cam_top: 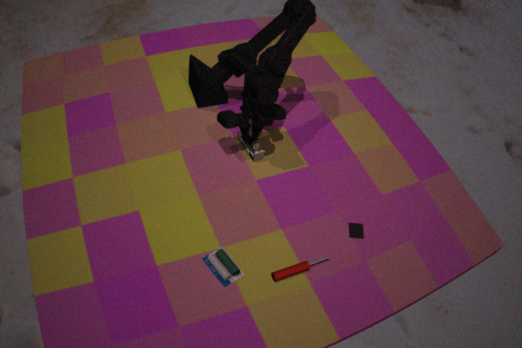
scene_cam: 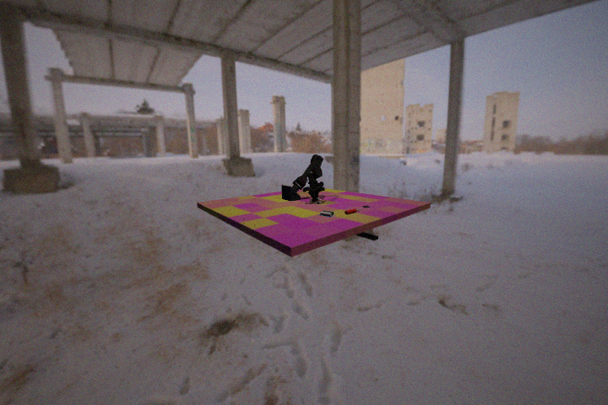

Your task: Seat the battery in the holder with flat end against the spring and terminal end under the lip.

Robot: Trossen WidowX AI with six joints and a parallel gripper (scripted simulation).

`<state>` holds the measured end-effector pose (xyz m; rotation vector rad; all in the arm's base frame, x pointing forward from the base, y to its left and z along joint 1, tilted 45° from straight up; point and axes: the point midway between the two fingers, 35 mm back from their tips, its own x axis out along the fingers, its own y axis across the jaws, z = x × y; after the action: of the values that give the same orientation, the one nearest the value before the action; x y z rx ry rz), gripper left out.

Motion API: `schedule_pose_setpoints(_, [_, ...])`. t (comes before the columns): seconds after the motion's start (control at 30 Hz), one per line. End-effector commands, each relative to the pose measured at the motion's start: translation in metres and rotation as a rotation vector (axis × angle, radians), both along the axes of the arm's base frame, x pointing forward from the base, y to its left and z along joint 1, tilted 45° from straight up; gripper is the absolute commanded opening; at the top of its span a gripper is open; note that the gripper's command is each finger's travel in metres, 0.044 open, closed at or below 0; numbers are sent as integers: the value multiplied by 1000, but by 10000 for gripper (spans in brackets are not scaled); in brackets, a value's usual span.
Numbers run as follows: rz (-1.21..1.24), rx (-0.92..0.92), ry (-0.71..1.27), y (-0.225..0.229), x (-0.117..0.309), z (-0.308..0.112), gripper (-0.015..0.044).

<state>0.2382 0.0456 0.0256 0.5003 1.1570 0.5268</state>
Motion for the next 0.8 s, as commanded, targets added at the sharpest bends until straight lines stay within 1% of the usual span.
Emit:
schedule_pose_setpoints(0.0, [23,-11,29,1,-2,-3,65])
schedule_pose_setpoints(0.77, [121,-37,128,4,3,-4,65])
